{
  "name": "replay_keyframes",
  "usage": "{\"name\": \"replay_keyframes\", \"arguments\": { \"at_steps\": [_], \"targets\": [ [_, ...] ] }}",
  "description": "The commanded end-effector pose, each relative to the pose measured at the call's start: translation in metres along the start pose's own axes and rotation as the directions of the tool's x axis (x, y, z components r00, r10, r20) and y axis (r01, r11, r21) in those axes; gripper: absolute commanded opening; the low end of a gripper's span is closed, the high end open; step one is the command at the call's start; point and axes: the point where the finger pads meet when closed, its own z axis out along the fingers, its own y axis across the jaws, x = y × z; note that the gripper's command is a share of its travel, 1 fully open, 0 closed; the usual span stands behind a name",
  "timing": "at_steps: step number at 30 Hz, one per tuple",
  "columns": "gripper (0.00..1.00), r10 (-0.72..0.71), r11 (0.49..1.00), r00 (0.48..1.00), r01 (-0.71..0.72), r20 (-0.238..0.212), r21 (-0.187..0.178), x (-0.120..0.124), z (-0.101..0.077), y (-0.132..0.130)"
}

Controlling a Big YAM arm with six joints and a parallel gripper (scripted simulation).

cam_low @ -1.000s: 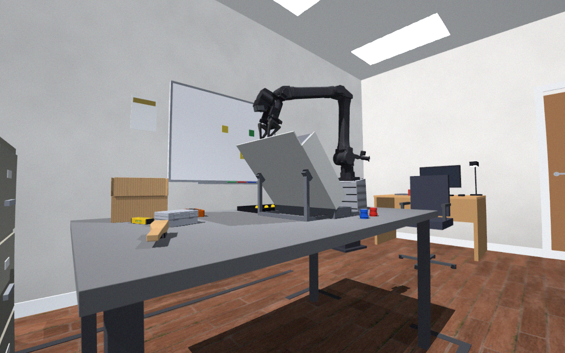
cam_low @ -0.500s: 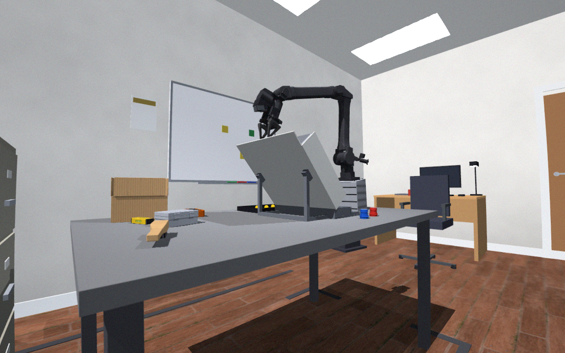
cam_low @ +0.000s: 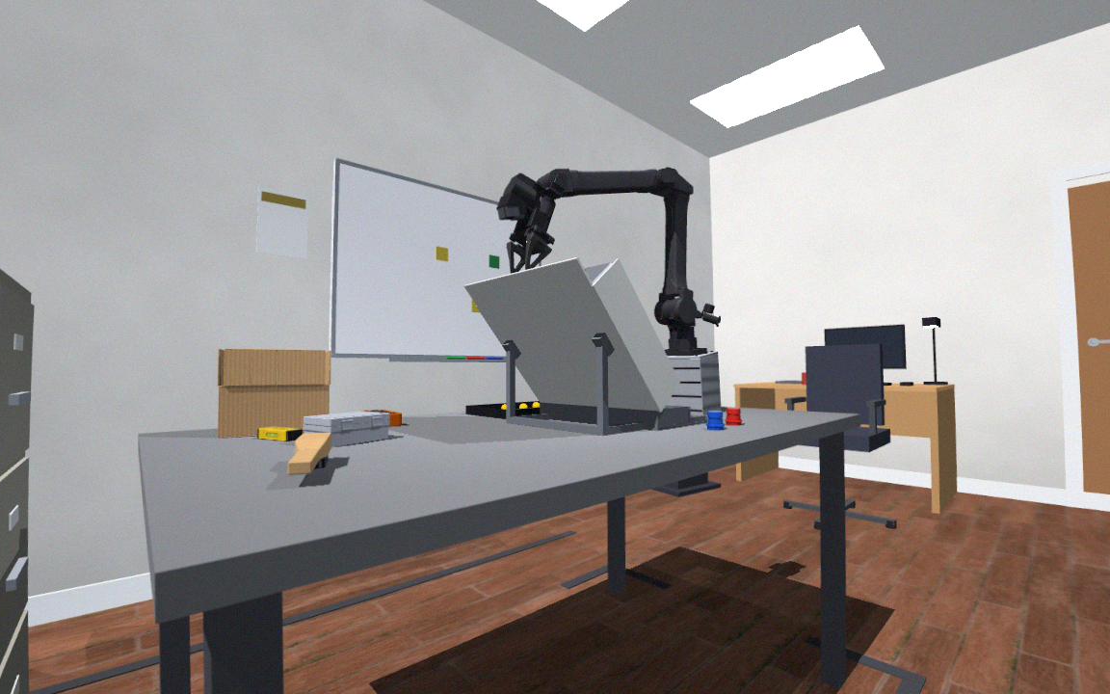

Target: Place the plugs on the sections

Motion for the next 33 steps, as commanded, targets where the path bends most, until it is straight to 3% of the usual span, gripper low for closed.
{"name": "replay_keyframes", "arguments": {
  "at_steps": [1,14,29,33],
  "targets": [
    [0.59,-0.001,1.0,1.0,0.001,0.021,0.001,-0.007,-0.007,0.0],
    [0.59,-0.001,1.0,1.0,0.001,0.021,0.001,-0.007,-0.007,0.0],
    [0.59,-0.001,1.0,1.0,0.001,0.021,0.001,-0.027,-0.038,0.001],
    [0.59,-0.001,1.0,1.0,0.001,0.027,0.001,-0.027,-0.038,0.001]
  ]
}}
